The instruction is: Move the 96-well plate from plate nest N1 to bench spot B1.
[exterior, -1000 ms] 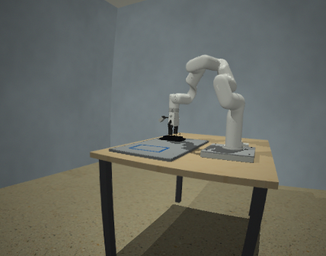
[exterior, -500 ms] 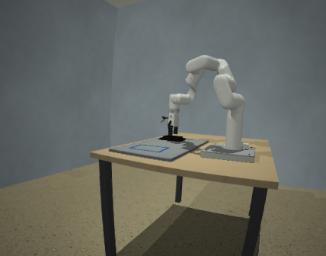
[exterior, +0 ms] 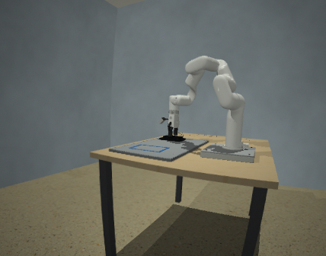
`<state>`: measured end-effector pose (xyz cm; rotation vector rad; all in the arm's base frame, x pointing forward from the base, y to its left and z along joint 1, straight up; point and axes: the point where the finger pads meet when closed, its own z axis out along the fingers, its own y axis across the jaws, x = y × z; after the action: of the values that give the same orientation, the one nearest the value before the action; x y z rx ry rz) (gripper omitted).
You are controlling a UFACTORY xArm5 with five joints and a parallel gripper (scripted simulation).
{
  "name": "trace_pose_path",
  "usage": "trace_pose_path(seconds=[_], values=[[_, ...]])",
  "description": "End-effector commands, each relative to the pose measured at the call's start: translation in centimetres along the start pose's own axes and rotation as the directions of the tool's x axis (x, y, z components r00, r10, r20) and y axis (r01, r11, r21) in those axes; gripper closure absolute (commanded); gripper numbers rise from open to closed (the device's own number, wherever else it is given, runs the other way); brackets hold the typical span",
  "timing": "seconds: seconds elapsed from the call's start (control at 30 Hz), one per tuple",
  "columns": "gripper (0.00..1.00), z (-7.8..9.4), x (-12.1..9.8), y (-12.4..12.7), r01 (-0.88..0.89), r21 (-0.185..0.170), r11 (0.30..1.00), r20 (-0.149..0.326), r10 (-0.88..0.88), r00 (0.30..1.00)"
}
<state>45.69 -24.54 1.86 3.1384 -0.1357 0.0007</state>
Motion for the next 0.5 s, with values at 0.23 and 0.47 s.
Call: trace_pose_path(seconds=[0.23,0.47], values=[[0.00,0.45,0.14,0.06,0.000,-0.002,1.000,-0.004,0.000,1.000],[0.00,0.72,0.14,0.06,0.000,-0.002,1.000,-0.004,0.000,1.000]])
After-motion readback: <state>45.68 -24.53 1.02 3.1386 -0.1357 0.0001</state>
